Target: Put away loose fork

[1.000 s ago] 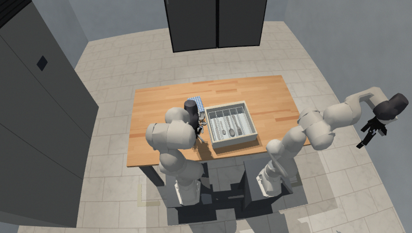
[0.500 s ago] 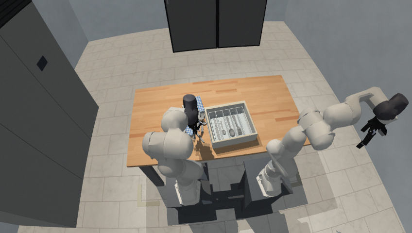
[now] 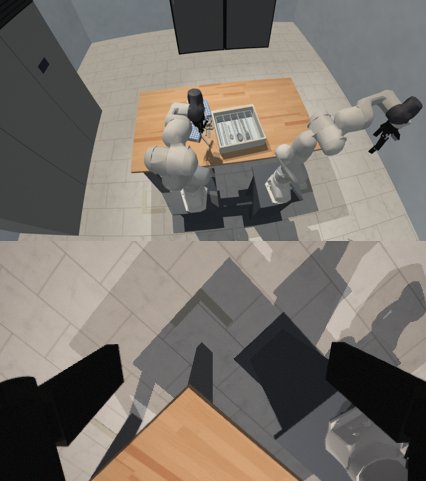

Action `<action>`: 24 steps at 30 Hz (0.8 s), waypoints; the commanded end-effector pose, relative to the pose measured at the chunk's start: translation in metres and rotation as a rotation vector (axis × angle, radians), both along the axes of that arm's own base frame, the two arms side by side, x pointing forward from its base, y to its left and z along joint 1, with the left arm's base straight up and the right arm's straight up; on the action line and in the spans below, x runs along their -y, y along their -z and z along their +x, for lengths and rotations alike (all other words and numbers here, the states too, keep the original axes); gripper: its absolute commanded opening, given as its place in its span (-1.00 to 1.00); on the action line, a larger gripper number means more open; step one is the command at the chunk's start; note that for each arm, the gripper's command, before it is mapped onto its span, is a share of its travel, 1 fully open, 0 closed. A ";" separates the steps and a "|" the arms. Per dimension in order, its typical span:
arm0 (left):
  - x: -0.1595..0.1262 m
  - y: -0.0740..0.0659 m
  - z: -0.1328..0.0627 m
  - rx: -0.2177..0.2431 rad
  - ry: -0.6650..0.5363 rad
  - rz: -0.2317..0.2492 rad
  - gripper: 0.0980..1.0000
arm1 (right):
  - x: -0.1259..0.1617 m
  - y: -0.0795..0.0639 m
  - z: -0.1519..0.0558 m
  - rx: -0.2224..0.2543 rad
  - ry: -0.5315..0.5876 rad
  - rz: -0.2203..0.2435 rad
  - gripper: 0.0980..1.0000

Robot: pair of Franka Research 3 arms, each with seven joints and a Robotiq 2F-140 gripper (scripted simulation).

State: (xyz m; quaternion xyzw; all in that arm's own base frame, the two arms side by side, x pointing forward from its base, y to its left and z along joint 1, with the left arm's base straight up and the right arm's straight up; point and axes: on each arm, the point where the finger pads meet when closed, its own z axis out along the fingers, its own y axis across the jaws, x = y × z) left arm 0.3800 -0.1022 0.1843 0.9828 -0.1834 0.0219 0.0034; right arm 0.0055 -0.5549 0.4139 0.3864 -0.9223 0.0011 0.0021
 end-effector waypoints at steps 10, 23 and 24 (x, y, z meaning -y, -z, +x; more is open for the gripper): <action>-0.005 -0.031 -0.014 -0.042 -0.003 0.015 -0.96 | 0.000 0.001 -0.001 0.003 -0.001 0.004 1.00; -0.005 -0.036 -0.014 -0.042 -0.003 0.015 -0.96 | 0.000 0.001 -0.001 0.003 -0.001 0.004 1.00; -0.005 -0.036 -0.014 -0.042 -0.003 0.015 -0.96 | 0.000 0.001 -0.001 0.003 -0.001 0.004 1.00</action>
